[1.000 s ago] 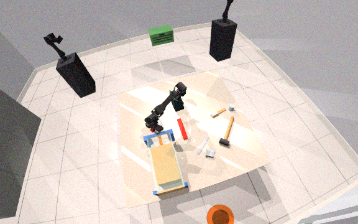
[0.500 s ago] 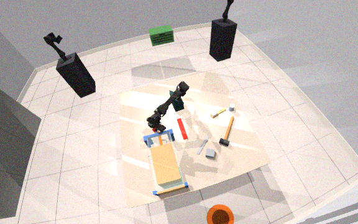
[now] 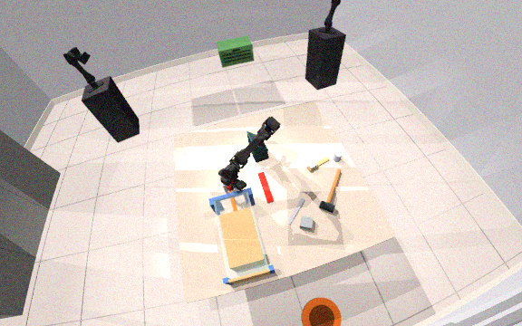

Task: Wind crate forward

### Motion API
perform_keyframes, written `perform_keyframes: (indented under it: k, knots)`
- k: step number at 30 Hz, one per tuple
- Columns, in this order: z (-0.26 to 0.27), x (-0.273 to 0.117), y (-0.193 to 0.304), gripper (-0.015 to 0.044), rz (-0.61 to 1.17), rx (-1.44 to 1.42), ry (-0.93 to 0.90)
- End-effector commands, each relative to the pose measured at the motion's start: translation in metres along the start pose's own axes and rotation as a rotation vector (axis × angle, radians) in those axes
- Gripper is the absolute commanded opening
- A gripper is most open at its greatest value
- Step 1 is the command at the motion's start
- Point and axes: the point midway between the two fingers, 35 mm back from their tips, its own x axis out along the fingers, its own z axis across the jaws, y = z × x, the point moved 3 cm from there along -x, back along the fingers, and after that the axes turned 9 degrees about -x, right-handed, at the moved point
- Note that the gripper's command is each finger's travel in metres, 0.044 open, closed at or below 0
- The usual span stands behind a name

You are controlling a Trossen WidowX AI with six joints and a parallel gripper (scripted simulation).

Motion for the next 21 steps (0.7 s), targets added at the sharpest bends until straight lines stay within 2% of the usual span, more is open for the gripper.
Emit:
perform_keyframes:
  k: [1,21]
  knots:
    - [0.007,-0.003,0.013,0.0,0.025,0.007,-0.016]
    - [0.015,-0.016,0.039,0.0,0.027,0.008,-0.016]
